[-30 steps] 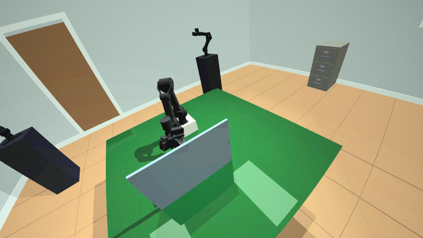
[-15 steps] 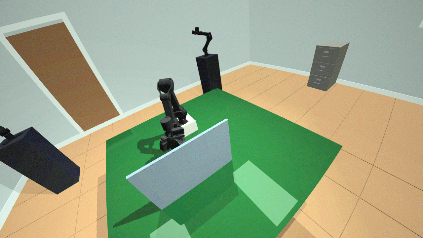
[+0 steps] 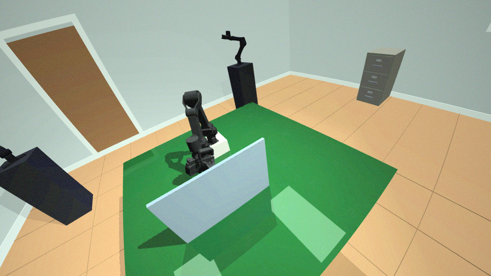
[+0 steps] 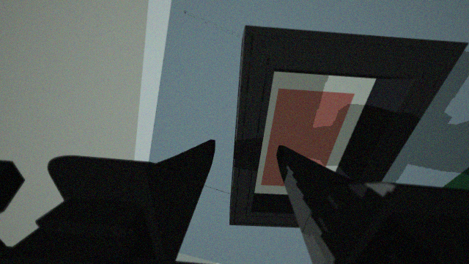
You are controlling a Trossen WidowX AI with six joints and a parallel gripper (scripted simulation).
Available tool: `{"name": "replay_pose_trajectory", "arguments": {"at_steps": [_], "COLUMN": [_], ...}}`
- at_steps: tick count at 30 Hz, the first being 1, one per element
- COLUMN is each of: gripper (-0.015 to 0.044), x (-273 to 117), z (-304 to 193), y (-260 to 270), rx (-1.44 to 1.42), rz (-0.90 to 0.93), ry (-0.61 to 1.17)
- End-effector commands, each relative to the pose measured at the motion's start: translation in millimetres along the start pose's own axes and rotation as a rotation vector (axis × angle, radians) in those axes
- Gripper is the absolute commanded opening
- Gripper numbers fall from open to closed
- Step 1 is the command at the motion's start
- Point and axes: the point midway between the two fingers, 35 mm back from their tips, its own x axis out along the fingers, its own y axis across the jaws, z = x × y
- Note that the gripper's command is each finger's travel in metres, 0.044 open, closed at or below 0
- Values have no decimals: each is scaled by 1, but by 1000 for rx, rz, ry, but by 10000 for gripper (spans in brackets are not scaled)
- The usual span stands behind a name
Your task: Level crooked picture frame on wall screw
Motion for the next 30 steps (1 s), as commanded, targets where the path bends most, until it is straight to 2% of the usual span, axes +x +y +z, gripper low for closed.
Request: {"name": "replay_pose_trajectory", "arguments": {"at_steps": [1,4,12,19,30], "gripper": [260,260,50,0,0], "x": [0,0,0,0,0], "z": [0,1,1,1,0], "y": [-1,-1,-1,-1,0], "rx": [-5,-6,-6,-6,-5], "rz": [-2,-2,-2,-2,-2], "ry": [-2,-2,-2,-2,-2]}}
